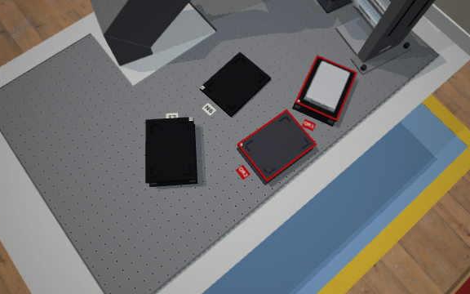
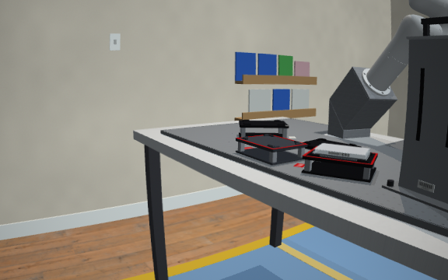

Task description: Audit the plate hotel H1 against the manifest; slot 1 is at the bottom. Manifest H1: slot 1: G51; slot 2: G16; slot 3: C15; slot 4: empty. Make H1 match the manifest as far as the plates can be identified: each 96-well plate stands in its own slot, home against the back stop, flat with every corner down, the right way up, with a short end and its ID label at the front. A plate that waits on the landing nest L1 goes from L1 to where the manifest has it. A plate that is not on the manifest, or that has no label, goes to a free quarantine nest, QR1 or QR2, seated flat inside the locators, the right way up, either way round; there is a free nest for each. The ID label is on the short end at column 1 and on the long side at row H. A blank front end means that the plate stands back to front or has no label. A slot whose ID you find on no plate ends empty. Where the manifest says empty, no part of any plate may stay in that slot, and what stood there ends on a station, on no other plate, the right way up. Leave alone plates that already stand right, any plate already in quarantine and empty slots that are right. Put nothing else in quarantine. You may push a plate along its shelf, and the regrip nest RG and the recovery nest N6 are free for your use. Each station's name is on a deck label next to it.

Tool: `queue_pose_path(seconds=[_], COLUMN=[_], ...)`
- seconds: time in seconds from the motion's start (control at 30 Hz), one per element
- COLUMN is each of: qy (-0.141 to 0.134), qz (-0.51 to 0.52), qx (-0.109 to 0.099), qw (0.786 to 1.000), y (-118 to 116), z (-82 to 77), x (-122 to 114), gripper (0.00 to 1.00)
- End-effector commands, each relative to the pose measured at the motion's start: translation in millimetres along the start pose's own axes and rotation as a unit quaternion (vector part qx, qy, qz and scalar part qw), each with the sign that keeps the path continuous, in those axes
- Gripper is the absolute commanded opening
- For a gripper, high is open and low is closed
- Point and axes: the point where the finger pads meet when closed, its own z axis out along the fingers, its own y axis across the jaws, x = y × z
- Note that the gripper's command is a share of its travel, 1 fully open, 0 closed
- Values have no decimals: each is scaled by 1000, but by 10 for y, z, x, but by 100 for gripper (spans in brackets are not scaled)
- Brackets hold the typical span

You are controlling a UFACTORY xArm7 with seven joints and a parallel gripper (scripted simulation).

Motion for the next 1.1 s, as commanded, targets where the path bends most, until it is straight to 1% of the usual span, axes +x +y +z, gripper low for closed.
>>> queue_pose_path(seconds=[0.0,1.07], qy=[0,0], qz=[0,0], qx=[1,2], qw=[1000,1000], y=[-13,-13], z=[-16,-203], x=[3,3], gripper=[0,0])
